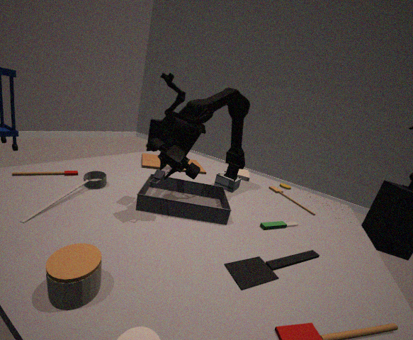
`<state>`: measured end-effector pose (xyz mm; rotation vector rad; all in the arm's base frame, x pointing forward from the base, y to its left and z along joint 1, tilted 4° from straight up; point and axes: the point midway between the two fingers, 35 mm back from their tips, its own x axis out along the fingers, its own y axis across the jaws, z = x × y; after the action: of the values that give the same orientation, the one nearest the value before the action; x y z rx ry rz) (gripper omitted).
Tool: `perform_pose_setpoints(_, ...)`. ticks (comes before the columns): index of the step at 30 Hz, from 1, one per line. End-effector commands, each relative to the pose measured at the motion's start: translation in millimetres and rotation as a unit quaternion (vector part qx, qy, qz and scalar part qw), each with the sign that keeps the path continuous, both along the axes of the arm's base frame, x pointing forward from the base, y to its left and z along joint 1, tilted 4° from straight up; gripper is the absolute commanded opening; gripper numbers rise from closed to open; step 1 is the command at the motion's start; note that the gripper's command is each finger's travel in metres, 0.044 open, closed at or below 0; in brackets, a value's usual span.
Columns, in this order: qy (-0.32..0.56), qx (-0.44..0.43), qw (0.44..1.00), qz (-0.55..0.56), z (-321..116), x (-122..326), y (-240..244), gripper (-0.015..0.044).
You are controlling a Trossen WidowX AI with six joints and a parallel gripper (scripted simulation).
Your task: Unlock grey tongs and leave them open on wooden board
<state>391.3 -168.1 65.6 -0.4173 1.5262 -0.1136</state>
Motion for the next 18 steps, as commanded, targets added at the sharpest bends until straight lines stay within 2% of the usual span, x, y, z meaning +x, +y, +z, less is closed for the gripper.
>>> perform_pose_setpoints(1,0.004,0.032,0.999,0.002,3.2,1.2,-4.0,-0.015)
perform_pose_setpoints(14,0.023,0.172,0.985,-0.002,4.5,-3.8,-6.5,-0.015)
perform_pose_setpoints(18,0.024,0.188,0.982,-0.003,5.4,-4.5,-6.7,-0.015)
